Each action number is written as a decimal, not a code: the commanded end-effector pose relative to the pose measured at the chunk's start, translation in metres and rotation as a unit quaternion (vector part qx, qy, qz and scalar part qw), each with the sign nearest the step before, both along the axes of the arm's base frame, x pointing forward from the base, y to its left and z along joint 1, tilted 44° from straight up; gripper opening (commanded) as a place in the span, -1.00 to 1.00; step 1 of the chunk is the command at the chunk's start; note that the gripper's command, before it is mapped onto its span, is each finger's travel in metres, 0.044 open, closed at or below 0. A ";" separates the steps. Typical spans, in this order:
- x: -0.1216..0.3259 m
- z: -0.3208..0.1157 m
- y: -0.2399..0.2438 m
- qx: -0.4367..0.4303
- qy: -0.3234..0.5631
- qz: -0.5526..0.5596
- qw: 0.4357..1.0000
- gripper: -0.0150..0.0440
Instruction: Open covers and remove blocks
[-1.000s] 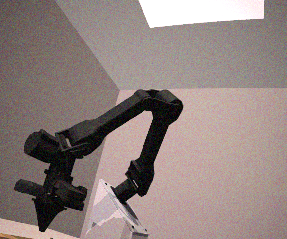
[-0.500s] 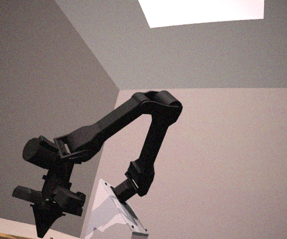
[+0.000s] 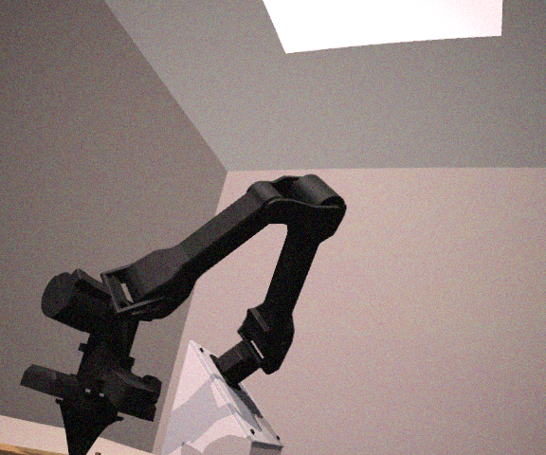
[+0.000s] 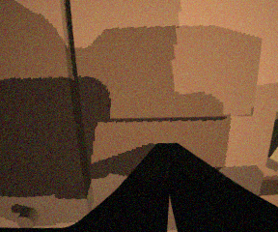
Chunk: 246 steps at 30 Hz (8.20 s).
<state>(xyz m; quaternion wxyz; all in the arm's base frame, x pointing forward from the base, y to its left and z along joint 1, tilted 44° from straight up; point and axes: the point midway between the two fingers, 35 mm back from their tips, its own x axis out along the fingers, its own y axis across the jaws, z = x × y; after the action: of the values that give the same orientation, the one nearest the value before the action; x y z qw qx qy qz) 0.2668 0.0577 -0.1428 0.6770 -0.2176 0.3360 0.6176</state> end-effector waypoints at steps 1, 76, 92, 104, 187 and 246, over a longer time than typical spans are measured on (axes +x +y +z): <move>0.001 0.001 0.003 0.002 0.001 -0.002 1.000 -0.49; 0.016 0.049 0.054 0.003 0.001 -0.002 1.000 -0.49; 0.017 0.059 0.060 0.004 0.001 -0.002 1.000 -0.49; 0.018 0.071 0.050 0.003 0.001 -0.002 1.000 -0.49; -0.084 0.083 0.010 0.009 0.492 -0.512 0.704 -0.49; -0.086 0.042 0.049 0.010 0.494 -0.511 0.704 -0.49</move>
<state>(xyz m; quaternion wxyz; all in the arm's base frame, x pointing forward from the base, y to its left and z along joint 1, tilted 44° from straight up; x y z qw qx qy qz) 0.1852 0.0998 -0.0964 0.6323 0.3397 0.6699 0.1898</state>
